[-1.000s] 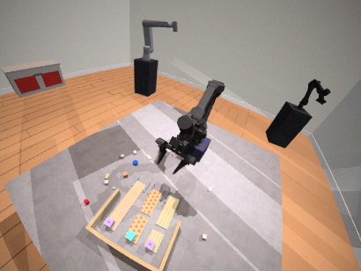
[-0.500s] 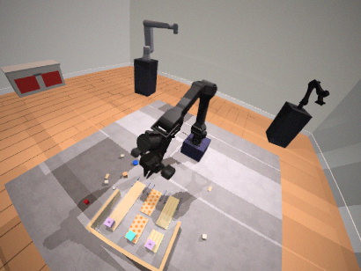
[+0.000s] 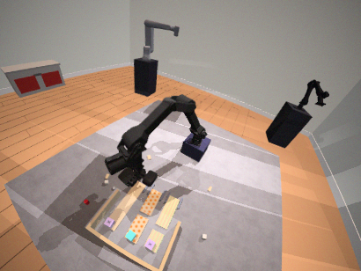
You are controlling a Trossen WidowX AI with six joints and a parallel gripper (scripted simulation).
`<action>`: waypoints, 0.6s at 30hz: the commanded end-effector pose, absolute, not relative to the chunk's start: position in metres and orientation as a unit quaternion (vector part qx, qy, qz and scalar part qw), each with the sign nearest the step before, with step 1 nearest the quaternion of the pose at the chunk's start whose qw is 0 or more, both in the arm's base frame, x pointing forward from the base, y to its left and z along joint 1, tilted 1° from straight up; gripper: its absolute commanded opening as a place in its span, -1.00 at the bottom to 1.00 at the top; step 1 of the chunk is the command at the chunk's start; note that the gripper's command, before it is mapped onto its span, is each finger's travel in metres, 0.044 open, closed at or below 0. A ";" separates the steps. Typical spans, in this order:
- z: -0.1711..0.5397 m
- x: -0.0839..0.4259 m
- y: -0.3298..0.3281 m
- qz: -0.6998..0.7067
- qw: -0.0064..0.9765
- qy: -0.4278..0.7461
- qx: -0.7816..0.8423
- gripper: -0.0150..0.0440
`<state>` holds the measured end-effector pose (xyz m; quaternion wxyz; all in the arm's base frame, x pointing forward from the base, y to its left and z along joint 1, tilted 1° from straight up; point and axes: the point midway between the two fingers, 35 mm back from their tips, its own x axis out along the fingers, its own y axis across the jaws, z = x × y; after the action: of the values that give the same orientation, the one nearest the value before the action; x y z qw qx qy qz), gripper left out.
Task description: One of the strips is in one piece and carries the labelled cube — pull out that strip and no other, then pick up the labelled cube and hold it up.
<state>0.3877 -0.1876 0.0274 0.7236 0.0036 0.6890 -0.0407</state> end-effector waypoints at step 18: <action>-0.001 0.391 -0.188 -0.032 0.718 0.695 0.003 -0.49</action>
<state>0.3922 -0.1891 0.0089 0.7213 0.0018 0.6917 -0.0358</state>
